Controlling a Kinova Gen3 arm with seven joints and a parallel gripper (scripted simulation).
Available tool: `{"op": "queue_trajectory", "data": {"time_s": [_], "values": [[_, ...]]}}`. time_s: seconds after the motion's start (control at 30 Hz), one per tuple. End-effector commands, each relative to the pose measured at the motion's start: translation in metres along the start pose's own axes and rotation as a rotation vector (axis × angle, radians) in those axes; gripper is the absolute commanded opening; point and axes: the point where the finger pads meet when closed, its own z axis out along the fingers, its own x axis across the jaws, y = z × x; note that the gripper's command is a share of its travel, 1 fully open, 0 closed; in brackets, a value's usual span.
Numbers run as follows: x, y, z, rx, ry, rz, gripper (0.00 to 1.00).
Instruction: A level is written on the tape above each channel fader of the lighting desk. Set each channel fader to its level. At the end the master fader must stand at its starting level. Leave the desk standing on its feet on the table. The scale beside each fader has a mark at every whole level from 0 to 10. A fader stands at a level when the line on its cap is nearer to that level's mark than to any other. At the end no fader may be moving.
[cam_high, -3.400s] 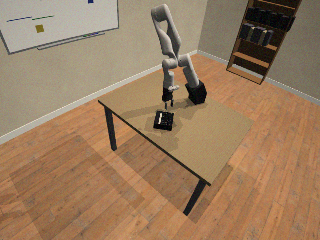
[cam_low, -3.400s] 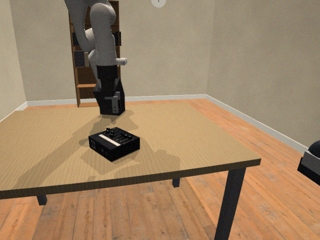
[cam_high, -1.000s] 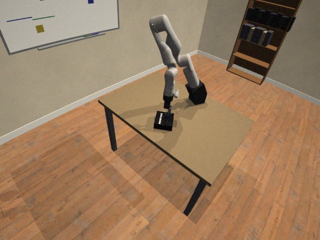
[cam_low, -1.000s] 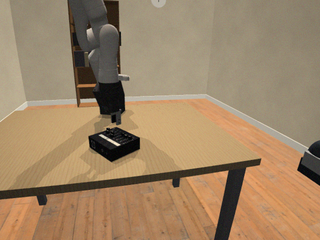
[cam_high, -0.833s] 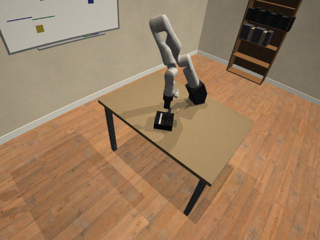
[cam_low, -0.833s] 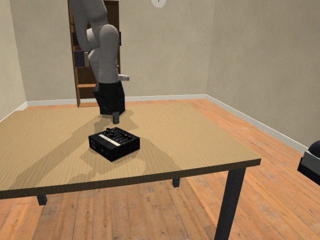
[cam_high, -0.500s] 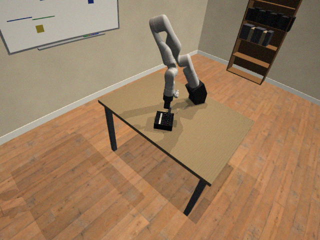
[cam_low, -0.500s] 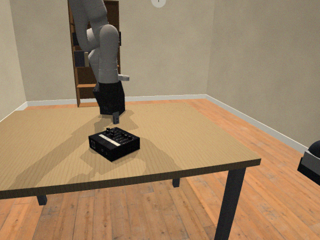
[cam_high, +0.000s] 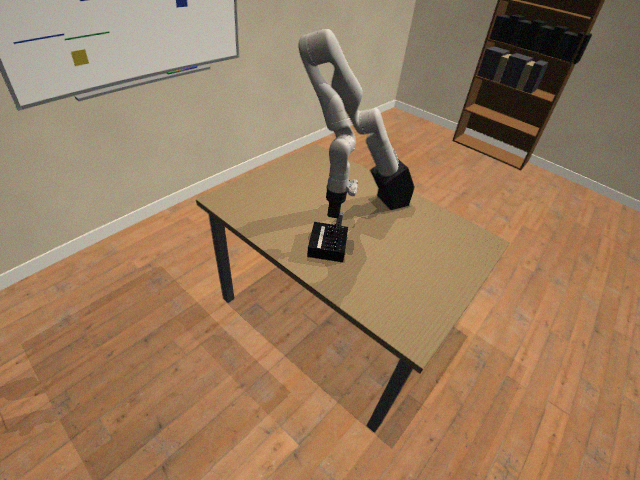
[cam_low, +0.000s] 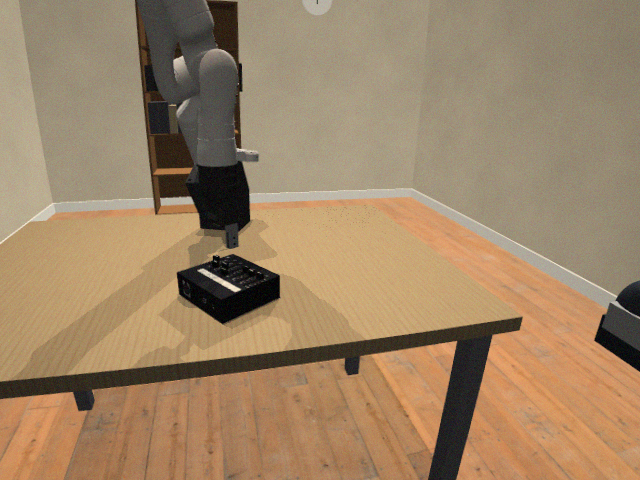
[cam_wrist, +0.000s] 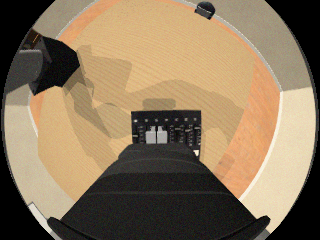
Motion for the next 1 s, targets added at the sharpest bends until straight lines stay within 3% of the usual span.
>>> {"op": "queue_trajectory", "data": {"time_s": [0.0,0.97], "values": [[0.0,0.0,0.0,0.0,0.001,0.0,0.0],[0.0,0.0,0.011,-0.001,0.002,0.0,0.0]]}}
